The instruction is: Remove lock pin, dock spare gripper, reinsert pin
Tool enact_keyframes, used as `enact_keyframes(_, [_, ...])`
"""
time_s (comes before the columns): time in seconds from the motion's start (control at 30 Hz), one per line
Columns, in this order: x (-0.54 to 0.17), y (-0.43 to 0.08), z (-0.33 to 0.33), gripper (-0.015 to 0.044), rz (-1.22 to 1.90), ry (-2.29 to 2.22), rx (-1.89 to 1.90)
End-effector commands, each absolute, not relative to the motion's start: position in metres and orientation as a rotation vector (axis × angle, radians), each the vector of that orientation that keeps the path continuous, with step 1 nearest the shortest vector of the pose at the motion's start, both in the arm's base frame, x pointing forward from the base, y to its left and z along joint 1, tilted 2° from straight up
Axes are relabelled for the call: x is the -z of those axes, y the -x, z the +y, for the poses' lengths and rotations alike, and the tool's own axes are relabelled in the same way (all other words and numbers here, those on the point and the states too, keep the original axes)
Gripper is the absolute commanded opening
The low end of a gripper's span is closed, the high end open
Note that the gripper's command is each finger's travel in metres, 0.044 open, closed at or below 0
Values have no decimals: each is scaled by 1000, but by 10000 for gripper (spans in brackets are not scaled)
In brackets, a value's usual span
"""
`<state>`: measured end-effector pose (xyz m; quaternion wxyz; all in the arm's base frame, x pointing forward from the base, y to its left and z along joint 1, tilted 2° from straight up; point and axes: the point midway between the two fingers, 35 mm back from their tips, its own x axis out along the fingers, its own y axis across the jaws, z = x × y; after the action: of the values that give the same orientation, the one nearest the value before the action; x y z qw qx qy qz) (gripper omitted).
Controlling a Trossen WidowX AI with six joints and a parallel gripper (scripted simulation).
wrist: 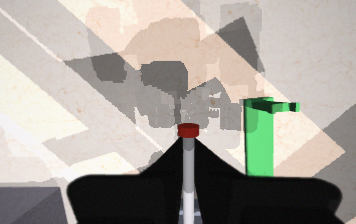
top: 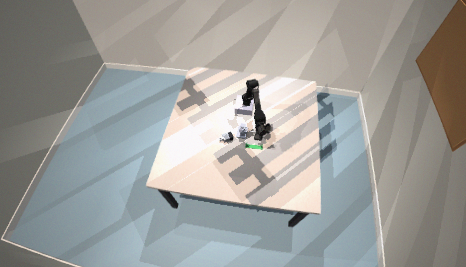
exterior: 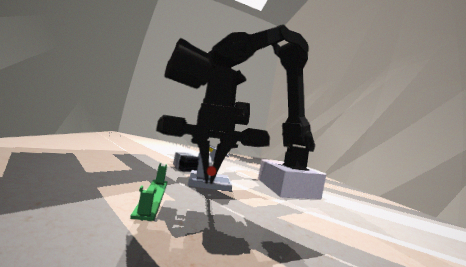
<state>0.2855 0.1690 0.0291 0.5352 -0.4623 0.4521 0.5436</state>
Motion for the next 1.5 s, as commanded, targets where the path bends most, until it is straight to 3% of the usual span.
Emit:
enact_keyframes(0.0, [-32, -288, 173, 0, 1074, 1099, -1293])
enact_keyframes(1.47, [-46, -284, 193, 0, 1103, 1094, -1308])
